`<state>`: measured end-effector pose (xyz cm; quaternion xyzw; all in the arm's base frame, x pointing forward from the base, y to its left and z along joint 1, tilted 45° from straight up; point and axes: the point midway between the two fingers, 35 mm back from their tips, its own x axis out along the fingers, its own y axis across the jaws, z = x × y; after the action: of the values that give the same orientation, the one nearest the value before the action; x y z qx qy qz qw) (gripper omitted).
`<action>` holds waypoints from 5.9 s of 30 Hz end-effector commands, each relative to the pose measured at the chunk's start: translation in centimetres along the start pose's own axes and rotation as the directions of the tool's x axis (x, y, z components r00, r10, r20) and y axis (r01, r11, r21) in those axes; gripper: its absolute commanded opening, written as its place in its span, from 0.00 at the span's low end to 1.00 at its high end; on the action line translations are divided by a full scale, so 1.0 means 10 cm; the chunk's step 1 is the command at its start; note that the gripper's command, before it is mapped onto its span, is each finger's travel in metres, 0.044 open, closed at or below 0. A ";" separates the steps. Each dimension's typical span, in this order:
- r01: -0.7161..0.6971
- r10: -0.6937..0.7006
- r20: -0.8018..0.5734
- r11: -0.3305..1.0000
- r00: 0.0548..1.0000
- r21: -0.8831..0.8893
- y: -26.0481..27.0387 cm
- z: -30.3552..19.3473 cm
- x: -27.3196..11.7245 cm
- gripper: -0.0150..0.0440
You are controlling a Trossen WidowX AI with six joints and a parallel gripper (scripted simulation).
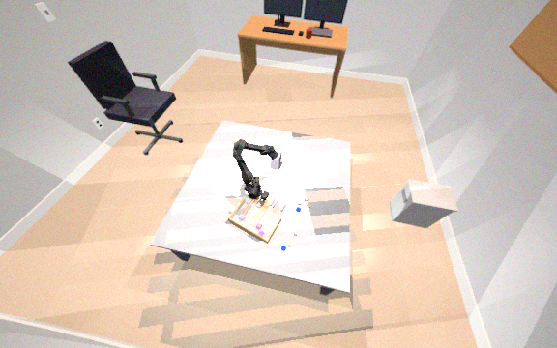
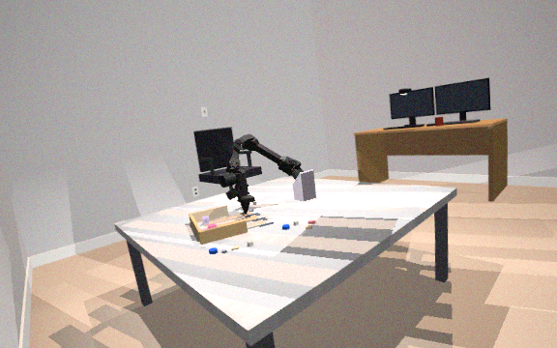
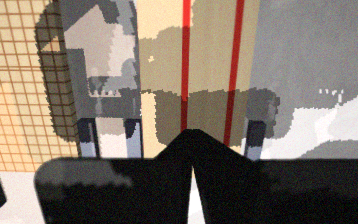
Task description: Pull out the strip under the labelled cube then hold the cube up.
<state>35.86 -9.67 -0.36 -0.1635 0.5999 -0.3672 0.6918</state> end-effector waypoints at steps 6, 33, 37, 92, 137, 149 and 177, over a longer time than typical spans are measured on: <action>0.004 -0.004 0.001 1.000 1.000 -0.002 -0.01 0.00 0.01 0.25; 0.004 -0.004 0.001 1.000 1.000 -0.002 0.00 0.01 0.03 0.25; 0.004 -0.004 0.001 1.000 1.000 -0.002 0.00 0.00 0.03 0.25; 0.004 -0.004 -0.002 1.000 1.000 -0.006 0.02 -0.86 0.06 0.25; 0.003 -0.003 -0.005 1.000 1.000 -0.009 0.02 -1.54 0.06 0.25; 0.003 -0.003 -0.006 1.000 1.000 -0.009 0.02 -1.73 0.06 0.25; 0.003 -0.003 -0.007 1.000 1.000 -0.010 0.02 -1.87 0.06 0.25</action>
<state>19.14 -5.76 -4.89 -0.1666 0.5926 -0.3656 0.6981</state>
